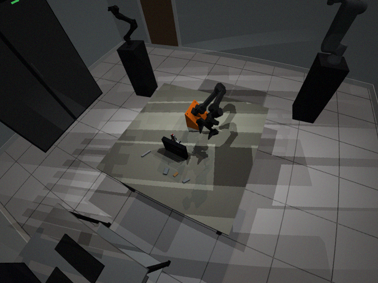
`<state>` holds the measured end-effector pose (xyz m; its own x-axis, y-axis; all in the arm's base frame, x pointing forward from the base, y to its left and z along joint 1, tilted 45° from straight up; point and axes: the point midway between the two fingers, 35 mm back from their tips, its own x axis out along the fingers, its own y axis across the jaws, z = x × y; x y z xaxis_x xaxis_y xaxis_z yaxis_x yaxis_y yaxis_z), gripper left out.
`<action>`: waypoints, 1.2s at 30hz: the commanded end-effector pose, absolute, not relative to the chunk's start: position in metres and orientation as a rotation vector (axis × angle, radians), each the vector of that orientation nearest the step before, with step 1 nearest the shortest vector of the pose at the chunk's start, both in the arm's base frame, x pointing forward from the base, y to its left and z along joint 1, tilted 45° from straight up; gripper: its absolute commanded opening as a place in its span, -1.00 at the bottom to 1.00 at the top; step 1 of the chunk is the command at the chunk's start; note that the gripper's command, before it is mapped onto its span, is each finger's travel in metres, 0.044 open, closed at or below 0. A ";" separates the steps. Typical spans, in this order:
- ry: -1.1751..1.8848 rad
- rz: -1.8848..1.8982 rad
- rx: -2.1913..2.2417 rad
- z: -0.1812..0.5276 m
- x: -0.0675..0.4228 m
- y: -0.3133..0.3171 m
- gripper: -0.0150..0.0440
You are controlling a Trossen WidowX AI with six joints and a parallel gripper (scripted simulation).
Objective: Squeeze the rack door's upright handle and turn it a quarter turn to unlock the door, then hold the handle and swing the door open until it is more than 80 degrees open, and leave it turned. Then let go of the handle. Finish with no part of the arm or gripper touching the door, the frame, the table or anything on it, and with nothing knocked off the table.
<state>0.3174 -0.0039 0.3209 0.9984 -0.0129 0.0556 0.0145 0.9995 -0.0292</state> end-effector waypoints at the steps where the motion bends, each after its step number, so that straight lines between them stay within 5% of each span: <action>1: -0.051 -0.014 -0.031 0.320 0.318 -0.004 0.78; 5: 0.035 -0.016 -0.055 0.305 0.330 -0.010 0.49; 36: 0.785 0.079 -0.033 0.160 0.375 -0.078 0.49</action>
<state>0.3749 -0.0709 0.1751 0.7543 0.0350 -0.6556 -0.0731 0.9968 -0.0309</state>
